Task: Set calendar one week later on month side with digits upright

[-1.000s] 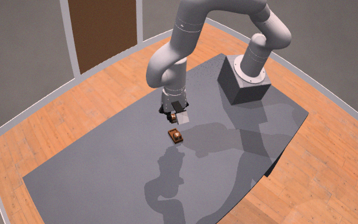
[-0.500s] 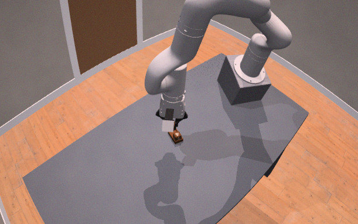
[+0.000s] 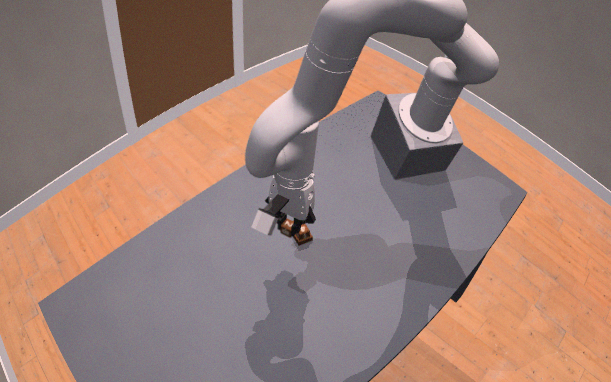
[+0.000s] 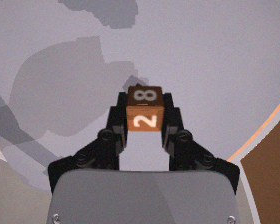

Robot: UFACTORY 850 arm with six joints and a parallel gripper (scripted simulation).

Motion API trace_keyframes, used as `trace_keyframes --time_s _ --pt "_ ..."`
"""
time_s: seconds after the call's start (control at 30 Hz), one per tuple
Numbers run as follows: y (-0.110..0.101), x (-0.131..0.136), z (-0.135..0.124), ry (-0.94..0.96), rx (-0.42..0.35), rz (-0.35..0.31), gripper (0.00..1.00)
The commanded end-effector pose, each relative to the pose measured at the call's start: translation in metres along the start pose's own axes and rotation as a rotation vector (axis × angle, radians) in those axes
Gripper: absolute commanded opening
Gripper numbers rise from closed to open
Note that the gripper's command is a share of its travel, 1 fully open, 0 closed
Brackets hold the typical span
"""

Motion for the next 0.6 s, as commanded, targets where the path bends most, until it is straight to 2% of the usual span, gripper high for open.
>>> trace_keyframes --time_s 0.0,0.3,0.57 --pt "0.001 -0.004 0.015 0.160 -0.064 0.021 0.27" --pt "0.003 -0.010 0.027 0.297 -0.065 0.014 0.27" --pt "0.003 -0.011 0.028 0.315 -0.065 0.014 0.27"
Point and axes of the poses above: the point where the finger pads meet when closed, its own y axis out along the fingers, its own x axis across the jaws, z = x × y, the point moved 3 cm from there along -y, back along the fingers, and after that the axes turned 3 degrees about y, right-handed, at the moved point
